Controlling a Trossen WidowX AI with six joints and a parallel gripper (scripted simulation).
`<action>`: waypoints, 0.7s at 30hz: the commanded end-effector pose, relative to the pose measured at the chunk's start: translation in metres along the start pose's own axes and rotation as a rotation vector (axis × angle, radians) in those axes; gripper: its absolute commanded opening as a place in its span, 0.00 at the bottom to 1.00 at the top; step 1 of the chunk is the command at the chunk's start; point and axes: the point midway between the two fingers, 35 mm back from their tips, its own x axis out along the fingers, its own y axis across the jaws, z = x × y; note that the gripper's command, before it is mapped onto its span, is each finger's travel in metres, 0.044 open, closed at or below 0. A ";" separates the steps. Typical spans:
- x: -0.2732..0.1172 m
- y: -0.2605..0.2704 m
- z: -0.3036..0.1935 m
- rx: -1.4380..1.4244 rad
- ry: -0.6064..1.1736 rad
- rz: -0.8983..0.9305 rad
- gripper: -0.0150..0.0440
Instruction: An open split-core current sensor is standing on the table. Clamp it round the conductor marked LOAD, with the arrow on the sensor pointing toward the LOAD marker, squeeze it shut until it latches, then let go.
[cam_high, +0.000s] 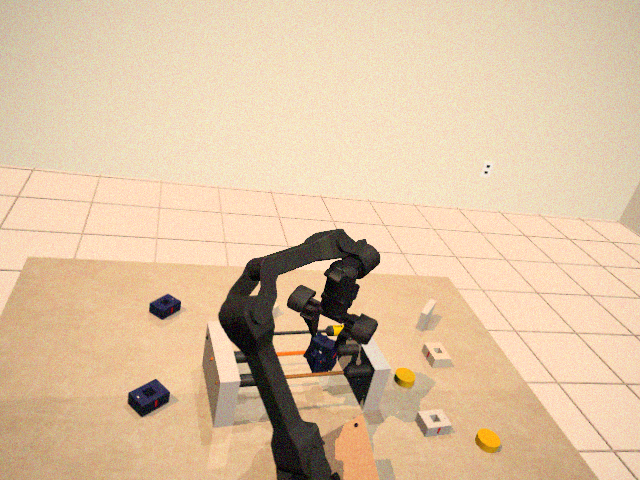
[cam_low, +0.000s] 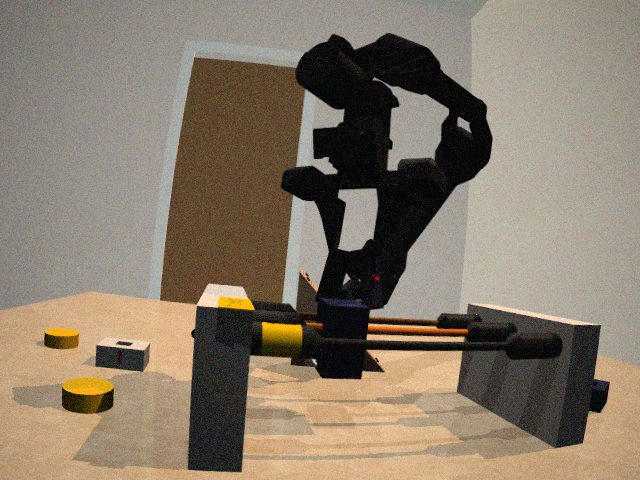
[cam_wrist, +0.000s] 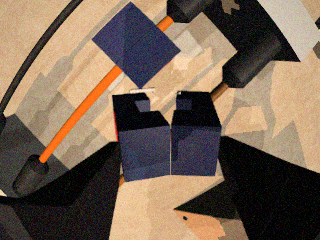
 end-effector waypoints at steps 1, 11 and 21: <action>0.000 0.009 0.008 0.083 -0.018 0.016 0.25; 0.003 0.035 0.024 0.337 -0.039 0.060 0.25; 0.007 0.064 0.038 0.588 -0.039 0.113 0.25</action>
